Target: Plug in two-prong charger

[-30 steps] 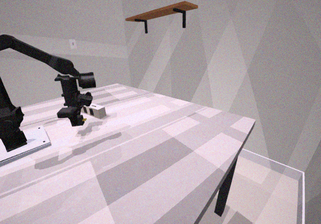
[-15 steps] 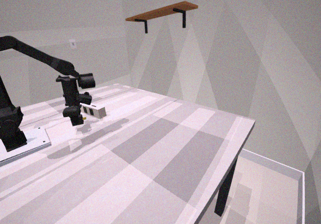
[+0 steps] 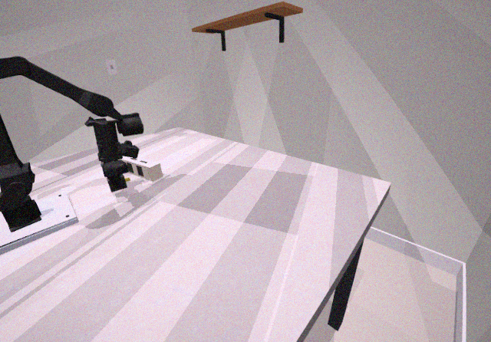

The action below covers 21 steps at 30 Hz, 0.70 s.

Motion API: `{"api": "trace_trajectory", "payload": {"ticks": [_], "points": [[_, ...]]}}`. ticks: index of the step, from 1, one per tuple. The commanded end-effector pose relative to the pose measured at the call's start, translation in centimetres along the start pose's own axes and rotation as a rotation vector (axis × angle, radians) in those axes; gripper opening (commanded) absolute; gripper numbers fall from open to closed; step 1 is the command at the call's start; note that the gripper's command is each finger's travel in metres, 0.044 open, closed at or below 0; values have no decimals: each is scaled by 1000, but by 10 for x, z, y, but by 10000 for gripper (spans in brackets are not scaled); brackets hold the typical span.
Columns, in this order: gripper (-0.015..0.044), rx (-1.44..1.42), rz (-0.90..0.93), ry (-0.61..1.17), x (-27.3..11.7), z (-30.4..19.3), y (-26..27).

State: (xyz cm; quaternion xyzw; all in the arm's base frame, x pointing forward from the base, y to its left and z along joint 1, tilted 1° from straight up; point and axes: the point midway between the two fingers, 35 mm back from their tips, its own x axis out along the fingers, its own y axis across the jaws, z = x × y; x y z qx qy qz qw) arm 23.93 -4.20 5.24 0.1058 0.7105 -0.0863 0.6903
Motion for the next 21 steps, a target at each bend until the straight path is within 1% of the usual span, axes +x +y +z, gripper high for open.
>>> {"api": "trace_trajectory", "payload": {"ticks": [1, 15, 21], "points": [[0, -56, -8, 0, 2, 0, 5], [0, -270, -20, 3, 10, -5, 29], [0, -277, -21, 3, 10, -1, 31]]}}
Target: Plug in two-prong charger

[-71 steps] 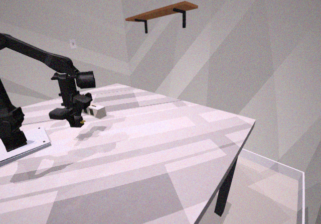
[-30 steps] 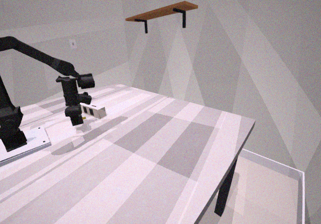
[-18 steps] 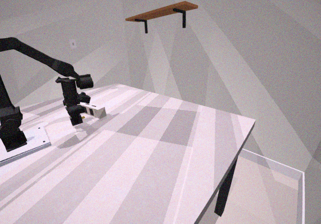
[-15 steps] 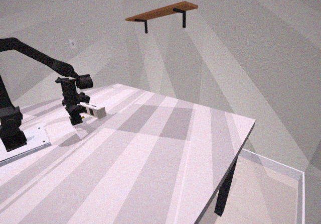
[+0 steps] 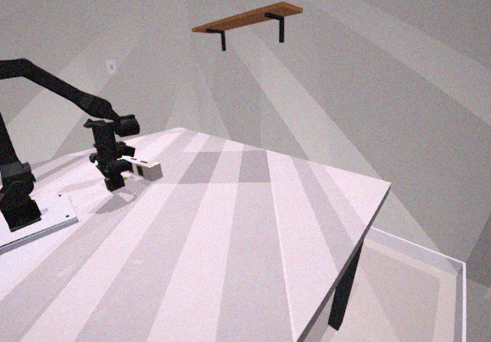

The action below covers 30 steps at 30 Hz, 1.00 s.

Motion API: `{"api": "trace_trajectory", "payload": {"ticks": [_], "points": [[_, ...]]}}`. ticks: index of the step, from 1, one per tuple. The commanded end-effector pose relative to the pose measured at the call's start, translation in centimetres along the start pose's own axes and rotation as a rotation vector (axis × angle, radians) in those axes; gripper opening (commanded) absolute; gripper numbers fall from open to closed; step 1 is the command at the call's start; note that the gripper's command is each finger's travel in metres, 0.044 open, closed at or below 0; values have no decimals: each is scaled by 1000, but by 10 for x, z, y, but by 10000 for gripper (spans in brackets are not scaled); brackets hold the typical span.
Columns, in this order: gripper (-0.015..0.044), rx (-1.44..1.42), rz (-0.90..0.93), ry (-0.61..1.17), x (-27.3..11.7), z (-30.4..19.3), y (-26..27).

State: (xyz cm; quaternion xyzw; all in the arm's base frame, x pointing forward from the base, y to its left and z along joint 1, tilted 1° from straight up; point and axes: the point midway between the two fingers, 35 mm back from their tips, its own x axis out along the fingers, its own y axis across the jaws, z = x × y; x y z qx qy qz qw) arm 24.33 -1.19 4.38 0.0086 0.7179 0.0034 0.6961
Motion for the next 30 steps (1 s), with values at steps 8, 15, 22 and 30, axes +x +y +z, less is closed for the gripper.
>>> {"api": "trace_trajectory", "payload": {"ticks": [8, 15, 22, 30], "points": [[0, -28, -7, -2, -1, 13, 3], [0, -43, -7, -2, -1, 22, 6], [0, -57, -8, -2, -1, 30, 8], [0, -73, -9, -3, -1, 40, 11]]}}
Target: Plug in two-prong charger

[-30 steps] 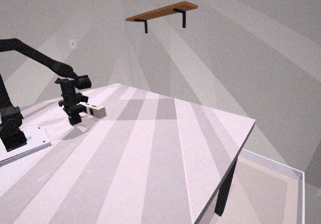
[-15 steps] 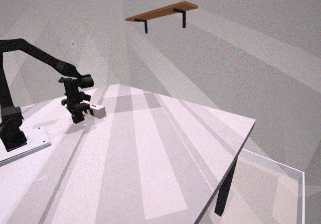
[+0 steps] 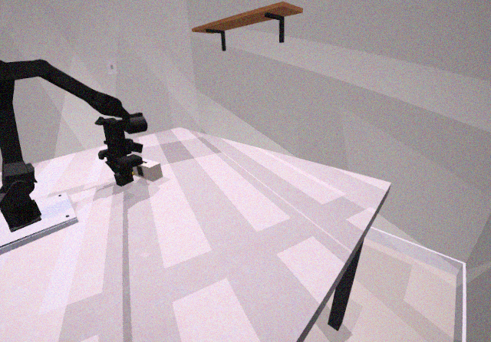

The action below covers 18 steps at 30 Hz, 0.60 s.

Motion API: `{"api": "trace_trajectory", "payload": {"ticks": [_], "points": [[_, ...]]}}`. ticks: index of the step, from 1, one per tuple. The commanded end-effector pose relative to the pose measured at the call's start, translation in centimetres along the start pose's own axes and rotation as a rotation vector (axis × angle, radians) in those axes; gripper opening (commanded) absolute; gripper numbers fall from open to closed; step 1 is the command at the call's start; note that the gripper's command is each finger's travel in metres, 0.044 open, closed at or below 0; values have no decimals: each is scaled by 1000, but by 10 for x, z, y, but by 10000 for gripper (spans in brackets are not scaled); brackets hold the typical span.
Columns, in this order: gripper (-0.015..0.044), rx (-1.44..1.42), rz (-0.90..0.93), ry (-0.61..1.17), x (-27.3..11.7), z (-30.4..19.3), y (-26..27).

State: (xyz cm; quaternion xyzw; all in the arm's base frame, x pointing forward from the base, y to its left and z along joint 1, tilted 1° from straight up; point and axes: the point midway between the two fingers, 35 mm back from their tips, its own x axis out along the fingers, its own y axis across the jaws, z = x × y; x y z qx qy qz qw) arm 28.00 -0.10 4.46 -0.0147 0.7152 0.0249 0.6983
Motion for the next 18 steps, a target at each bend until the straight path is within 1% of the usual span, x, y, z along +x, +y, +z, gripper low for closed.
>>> {"api": "trace_trajectory", "payload": {"ticks": [1, 18], "points": [[0, -12, -6, 4, 1, 5, 0], [0, -25, -6, 3, 1, 13, 1]]}}
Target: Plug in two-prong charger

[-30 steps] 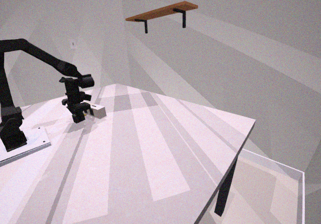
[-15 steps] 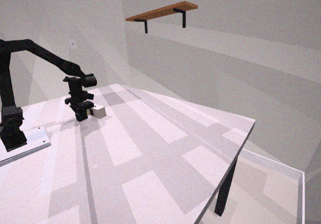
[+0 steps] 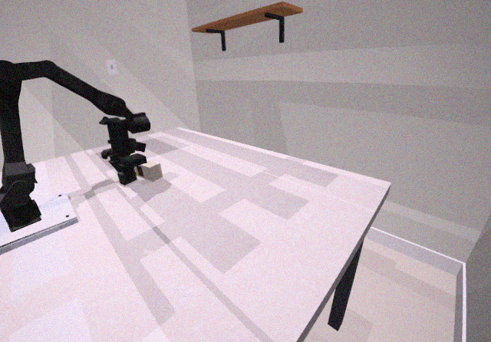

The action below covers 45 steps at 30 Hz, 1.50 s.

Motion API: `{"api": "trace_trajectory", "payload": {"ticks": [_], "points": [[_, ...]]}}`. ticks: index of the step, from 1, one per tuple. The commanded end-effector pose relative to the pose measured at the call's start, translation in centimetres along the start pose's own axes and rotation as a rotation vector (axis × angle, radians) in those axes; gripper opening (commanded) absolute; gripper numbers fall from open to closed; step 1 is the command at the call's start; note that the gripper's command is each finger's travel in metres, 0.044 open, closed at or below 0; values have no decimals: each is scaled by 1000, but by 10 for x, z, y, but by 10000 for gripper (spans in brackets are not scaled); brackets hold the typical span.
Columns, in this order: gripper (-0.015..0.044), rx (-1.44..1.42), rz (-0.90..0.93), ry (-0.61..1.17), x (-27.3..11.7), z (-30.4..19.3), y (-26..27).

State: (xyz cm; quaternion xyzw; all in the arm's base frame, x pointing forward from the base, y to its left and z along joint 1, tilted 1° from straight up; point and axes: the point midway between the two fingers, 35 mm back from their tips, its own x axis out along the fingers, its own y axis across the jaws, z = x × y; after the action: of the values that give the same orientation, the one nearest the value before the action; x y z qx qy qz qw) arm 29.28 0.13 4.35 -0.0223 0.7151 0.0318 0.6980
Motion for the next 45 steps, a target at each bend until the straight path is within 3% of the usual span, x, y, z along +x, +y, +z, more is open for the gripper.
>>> {"api": "trace_trajectory", "payload": {"ticks": [1, 45], "points": [[0, -5, -5, 3, 0, 0, -1], [0, -5, -5, 2, -1, 9, -1]]}}
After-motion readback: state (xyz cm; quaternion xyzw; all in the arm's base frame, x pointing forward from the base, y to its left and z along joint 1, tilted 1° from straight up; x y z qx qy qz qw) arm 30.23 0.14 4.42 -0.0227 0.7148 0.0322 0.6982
